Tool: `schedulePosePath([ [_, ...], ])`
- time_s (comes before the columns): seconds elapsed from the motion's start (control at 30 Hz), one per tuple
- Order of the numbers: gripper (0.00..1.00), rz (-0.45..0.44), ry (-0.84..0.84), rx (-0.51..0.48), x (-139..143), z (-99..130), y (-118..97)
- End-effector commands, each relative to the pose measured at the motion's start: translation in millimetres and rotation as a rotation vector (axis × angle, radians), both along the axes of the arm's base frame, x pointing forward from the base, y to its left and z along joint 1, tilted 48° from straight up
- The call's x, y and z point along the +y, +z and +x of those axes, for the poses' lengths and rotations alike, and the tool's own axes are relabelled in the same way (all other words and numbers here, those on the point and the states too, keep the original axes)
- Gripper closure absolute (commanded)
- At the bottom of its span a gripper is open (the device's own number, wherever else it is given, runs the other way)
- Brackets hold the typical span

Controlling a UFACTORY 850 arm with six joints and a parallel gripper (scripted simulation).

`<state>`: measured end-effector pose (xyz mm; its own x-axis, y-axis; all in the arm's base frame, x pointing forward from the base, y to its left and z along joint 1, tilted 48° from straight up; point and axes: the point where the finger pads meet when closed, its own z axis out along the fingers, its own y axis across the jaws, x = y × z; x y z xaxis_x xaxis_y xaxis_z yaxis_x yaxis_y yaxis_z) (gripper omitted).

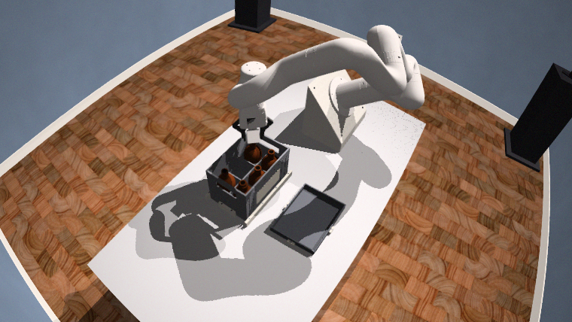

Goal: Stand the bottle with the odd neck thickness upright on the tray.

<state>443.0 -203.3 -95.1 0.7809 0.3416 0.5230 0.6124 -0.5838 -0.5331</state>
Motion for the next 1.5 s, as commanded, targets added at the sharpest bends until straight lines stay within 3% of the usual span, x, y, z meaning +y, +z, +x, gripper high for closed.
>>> schedulePosePath([
  [0.0, 0.35, -0.001, -0.001, -0.001, -1, 1, 0],
  [1.47, 0.35, -0.001, -0.001, -0.001, 18, 4, -17],
])
